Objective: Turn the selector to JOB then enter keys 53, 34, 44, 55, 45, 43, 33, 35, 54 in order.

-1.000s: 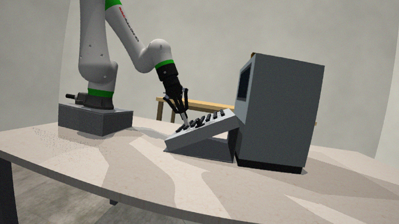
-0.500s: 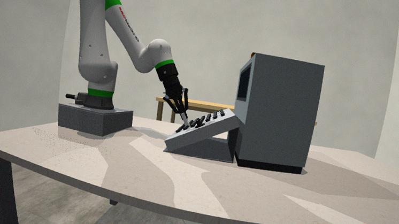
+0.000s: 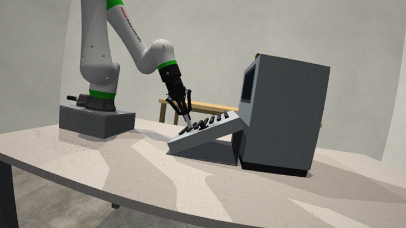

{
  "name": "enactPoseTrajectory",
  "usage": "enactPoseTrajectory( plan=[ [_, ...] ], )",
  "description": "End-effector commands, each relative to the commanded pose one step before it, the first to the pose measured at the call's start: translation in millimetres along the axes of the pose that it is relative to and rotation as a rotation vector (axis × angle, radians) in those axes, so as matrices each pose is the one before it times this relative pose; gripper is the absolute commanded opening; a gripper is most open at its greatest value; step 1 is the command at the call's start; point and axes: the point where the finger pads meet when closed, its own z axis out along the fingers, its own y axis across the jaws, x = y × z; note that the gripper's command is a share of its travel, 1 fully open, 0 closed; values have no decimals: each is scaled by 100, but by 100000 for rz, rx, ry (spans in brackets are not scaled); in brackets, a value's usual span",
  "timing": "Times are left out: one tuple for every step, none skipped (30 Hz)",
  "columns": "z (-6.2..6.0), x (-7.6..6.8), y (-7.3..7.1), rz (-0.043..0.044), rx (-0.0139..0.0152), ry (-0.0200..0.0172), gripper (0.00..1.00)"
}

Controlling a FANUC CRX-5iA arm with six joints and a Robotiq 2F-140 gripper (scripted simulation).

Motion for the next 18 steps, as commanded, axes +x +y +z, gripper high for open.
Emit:
enactPoseTrajectory(
  plan=[
    [-160, 5, -24, -8, 29, 25, 0],
    [-94, -2, 3, 0, -7, -7, 0],
    [-116, 0, 0, 0, 0, 1, 0],
    [-137, 2, -3, 0, 6, 6, 0],
    [-148, -1, 2, 0, -3, -3, 0],
    [-163, -1, 2, 0, -4, -4, 0],
    [-182, 2, -3, 1, 6, 6, 0],
    [-188, -3, 4, -1, -8, -8, 0],
    [-195, 2, -3, 1, 6, 6, 0],
    [-197, -1, 1, 0, -2, -3, 0],
    [-197, 0, 0, 0, 0, 0, 0],
    [-195, 0, -1, 0, 2, 2, 0],
    [-190, -2, 3, -1, -5, -6, 0],
    [-185, 1, -3, 1, 5, 5, 0],
    [0, 0, 0, 0, 0, 0, 0],
    [0, 0, 0, 0, 0, 0, 0],
    [-175, -1, 2, 0, -4, -4, 0],
    [-164, 0, -1, 0, 1, 1, 0]
  ],
)
